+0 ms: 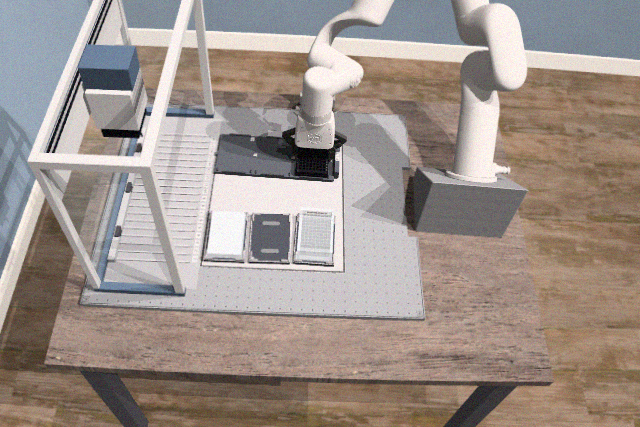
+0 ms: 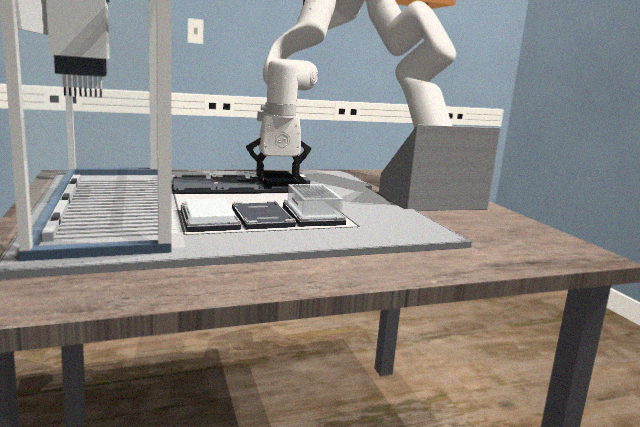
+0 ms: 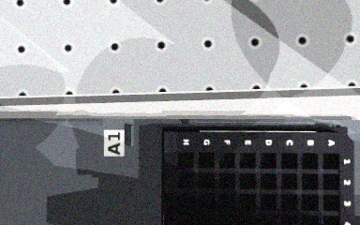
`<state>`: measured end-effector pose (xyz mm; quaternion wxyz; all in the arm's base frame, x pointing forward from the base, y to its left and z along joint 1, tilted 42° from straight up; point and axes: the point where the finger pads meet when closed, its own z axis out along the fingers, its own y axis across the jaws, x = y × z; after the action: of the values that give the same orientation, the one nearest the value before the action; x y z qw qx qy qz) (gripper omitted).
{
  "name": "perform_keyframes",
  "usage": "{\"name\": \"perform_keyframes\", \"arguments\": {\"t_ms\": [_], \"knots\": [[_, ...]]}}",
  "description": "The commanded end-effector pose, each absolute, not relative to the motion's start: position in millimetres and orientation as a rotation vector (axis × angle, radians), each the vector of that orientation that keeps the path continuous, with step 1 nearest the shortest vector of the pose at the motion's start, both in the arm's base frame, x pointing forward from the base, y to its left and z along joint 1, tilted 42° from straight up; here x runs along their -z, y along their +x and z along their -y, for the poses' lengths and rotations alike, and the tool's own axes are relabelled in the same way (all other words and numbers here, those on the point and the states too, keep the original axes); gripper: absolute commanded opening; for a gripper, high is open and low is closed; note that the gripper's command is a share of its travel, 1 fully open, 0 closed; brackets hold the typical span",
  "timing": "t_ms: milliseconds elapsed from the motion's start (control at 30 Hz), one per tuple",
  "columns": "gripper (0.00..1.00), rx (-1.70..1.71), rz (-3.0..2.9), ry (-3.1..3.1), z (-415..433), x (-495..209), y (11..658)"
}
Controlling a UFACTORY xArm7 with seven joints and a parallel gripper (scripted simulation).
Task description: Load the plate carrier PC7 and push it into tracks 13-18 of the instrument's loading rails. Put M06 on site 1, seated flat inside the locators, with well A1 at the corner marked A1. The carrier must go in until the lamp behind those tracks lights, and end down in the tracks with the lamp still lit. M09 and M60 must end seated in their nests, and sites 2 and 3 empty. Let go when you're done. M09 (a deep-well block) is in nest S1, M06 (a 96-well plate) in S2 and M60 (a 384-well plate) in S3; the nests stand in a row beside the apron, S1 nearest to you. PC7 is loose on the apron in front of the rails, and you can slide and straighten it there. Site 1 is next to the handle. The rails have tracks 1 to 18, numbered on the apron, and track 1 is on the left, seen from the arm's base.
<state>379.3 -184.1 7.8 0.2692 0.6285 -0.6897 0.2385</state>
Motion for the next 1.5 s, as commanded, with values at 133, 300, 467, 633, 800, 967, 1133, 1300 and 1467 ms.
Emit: {"name": "perform_keyframes", "arguments": {"t_ms": [133,300,467,633,800,967,1133,1300,1467], "knots": [[1.0,-0.645,1.859,1.698,183.4,-7.7,380.6],[1.0,-0.645,1.859,1.698,183.4,-7.7,380.7],[1.0,-0.645,1.859,1.698,183.4,-7.7,380.6],[1.0,-0.645,1.859,1.698,183.4,-7.7,380.7],[1.0,-0.645,1.859,1.698,183.4,-7.7,380.7],[1.0,-0.645,1.859,1.698,183.4,-7.7,380.7],[1.0,-0.645,1.859,1.698,183.4,-7.7,380.7],[1.0,-0.645,1.859,1.698,177.9,-13.9,381.2],[1.0,-0.645,1.859,1.698,174.6,-17.6,381.6]]}}
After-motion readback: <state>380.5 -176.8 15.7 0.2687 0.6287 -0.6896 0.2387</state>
